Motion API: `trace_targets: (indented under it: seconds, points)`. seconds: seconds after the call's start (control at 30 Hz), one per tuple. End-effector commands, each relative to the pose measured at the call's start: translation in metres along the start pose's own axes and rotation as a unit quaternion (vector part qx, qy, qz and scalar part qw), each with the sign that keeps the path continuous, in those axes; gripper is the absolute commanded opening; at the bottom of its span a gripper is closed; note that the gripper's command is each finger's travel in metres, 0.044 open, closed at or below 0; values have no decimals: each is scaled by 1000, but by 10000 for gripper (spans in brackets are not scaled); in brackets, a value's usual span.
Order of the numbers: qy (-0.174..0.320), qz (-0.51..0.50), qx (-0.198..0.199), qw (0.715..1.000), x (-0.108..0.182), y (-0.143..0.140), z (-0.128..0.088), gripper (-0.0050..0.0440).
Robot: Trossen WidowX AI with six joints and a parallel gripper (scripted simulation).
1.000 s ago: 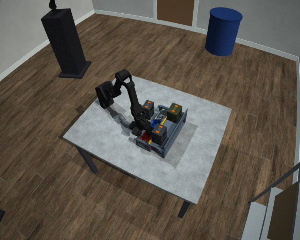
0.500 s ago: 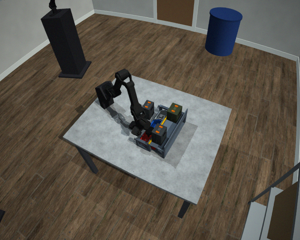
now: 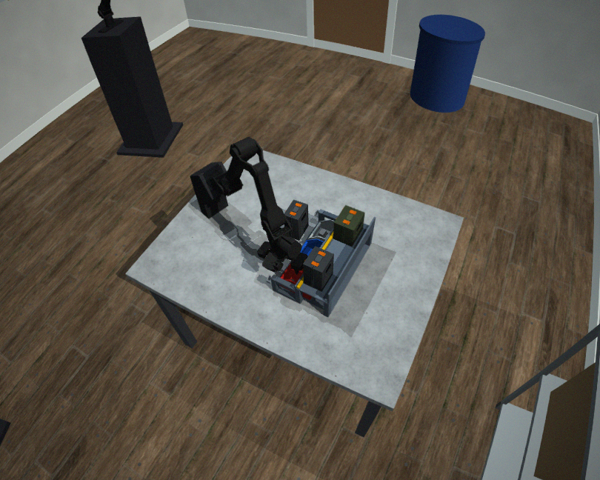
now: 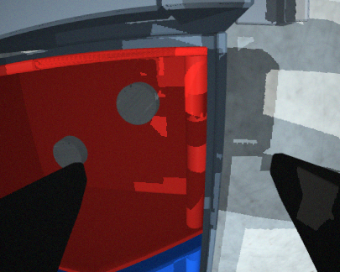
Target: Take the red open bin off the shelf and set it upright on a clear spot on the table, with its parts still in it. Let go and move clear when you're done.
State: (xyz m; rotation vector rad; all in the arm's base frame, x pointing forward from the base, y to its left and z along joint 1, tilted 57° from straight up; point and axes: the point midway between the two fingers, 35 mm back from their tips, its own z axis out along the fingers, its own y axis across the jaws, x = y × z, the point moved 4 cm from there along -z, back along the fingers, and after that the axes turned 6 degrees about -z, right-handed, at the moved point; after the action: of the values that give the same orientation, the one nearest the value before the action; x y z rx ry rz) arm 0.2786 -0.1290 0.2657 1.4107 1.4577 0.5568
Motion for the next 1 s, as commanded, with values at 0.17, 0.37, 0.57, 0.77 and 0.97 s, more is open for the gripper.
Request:
trace_targets:
  seconds: [0.17, 0.37, 0.57, 0.77, 0.97]
  points:
    - [-3, -2, -10, 1000, -1, 5, -6, 425]
    - [-3, -2, -10, 1000, -2, 4, 5, 425]
    - [-3, -2, -10, 1000, -2, 4, 5, 425]
    - [-3, -2, -10, 1000, -2, 4, 5, 425]
    - [-3, -2, -10, 1000, -2, 3, 12, 425]
